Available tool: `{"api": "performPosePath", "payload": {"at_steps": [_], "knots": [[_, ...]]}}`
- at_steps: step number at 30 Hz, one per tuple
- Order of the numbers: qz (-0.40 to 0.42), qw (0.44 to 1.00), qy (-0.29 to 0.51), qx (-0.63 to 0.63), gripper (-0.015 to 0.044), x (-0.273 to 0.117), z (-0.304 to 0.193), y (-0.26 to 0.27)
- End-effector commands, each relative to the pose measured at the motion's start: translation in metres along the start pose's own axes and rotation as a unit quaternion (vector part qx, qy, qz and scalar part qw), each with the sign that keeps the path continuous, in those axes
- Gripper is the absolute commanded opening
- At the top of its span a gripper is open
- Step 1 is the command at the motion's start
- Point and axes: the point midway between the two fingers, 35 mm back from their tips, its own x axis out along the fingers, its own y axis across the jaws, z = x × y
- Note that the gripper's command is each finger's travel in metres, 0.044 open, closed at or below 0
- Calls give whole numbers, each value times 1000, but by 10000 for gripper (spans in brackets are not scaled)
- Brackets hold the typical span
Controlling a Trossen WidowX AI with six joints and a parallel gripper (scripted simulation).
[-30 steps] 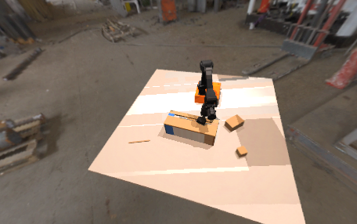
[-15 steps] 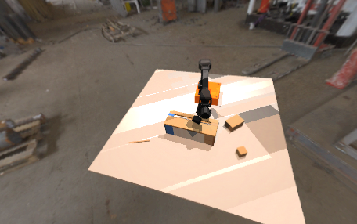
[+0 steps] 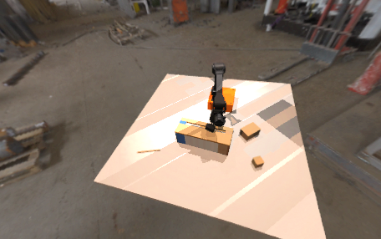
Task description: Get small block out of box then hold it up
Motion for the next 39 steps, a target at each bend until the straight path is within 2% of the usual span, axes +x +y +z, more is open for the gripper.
{"api": "performPosePath", "payload": {"at_steps": [1,31,39], "knots": [[-1,1000,1,3,400,0,-1,0],[-1,1000,3,2,400,9,-29,-1],[-1,1000,2,2,400,6,-20,-1]]}}
